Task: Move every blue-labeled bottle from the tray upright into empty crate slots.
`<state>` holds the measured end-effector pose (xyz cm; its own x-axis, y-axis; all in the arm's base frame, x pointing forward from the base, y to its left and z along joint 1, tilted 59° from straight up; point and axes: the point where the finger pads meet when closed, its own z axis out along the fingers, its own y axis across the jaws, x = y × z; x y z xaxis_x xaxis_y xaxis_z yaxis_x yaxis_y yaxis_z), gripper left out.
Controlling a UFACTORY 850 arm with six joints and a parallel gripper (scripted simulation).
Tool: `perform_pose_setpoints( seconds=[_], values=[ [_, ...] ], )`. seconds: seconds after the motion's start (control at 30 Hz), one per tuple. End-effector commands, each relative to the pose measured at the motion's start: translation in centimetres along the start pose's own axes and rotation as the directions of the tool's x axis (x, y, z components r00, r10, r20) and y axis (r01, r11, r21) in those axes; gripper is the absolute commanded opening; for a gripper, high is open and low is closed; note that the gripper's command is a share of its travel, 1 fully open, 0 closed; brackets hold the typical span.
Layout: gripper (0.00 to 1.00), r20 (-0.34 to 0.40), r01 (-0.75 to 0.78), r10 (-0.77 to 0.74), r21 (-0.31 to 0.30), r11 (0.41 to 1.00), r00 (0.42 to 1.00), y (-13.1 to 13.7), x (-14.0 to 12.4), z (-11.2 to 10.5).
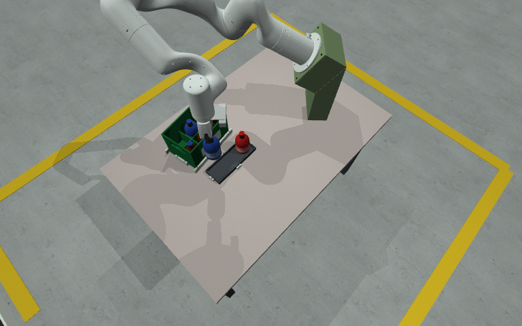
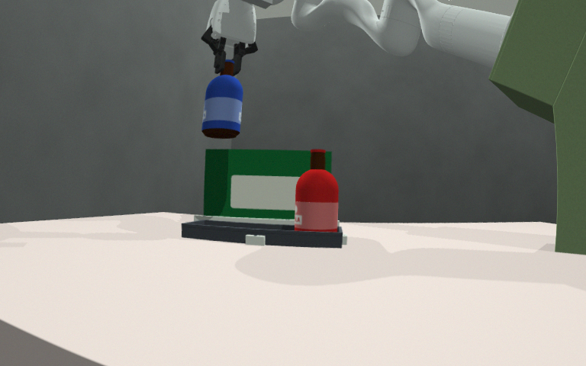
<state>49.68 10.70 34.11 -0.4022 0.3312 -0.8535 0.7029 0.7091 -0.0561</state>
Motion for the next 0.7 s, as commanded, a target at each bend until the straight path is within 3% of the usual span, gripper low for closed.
perform_pose_setpoints(
  seconds=[0.0,0.67],
  values=[
    [0.00,0.000,-0.001,0.001,-0.001,1.000,1.000,-0.2,-0.4,0.0],
    [0.00,0.000,-0.001,0.001,-0.001,1.000,1.000,-1.7,-2.4,0.0]
  ],
)
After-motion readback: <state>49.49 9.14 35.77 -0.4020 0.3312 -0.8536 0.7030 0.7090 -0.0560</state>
